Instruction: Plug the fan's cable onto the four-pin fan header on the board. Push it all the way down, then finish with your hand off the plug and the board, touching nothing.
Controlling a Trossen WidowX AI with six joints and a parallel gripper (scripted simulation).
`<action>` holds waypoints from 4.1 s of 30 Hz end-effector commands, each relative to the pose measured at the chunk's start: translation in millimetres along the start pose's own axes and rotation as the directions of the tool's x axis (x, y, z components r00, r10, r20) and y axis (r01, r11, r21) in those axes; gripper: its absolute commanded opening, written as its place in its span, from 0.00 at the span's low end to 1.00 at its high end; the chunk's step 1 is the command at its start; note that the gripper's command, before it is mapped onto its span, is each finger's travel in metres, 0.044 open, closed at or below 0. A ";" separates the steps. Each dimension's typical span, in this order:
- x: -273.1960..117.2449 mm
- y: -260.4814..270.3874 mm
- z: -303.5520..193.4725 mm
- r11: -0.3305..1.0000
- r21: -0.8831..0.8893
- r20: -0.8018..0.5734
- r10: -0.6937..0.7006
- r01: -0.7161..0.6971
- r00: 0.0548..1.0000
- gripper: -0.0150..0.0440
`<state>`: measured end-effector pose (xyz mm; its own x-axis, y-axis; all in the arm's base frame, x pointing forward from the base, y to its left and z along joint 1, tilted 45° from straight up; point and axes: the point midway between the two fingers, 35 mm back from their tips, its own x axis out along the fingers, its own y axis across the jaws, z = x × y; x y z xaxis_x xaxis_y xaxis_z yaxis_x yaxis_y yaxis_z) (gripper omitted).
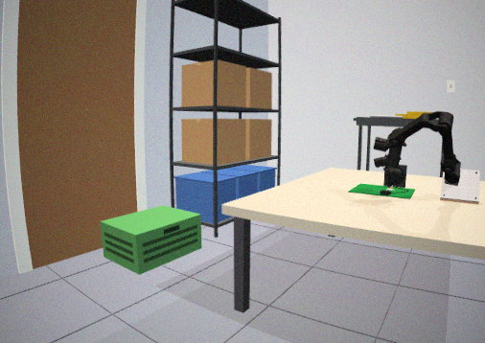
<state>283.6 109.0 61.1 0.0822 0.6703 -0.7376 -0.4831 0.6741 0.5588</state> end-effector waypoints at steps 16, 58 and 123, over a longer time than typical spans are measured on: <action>-24.8 -5.4 7.0 -0.300 0.951 -0.067 0.055 0.080 0.996 0.60; -46.3 -3.5 9.7 -0.914 -0.403 -0.120 0.106 0.049 0.987 0.60; -46.5 -3.0 9.8 -0.911 -0.409 -0.115 0.103 0.047 0.988 0.96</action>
<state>289.8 78.4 97.0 -0.0749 0.6959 -0.7143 0.0877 -0.7089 -0.6998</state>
